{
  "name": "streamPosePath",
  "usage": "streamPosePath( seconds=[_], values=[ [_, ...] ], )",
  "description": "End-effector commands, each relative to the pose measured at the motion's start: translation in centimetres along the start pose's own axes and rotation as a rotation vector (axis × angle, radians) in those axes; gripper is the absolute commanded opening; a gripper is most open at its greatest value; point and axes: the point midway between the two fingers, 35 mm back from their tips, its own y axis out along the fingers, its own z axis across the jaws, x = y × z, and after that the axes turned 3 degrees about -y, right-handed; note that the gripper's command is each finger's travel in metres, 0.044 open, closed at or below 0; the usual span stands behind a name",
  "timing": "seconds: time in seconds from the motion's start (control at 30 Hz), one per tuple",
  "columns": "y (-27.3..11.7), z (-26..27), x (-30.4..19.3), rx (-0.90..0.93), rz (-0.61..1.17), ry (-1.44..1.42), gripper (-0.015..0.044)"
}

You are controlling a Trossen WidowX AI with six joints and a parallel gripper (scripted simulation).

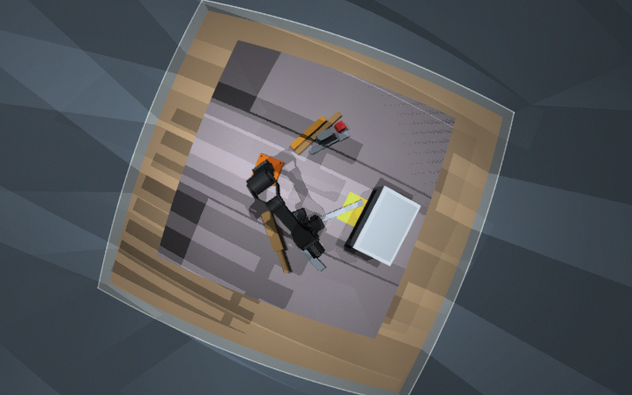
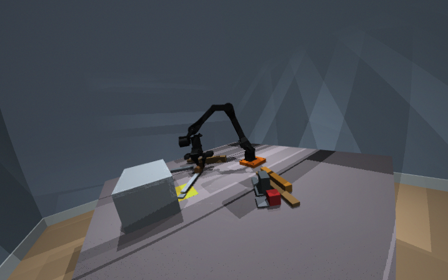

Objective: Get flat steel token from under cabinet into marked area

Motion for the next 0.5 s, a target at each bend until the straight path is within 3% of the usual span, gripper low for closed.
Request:
streamPosePath(
  seconds=[0.0, 0.47],
  values=[
    [-0.5, 0.2, 0.5, -0.019, -0.012, 0.002, 0.0],
    [-0.5, 1.6, 1.6, -0.018, -0.012, 0.002, 0.0]
  ],
)
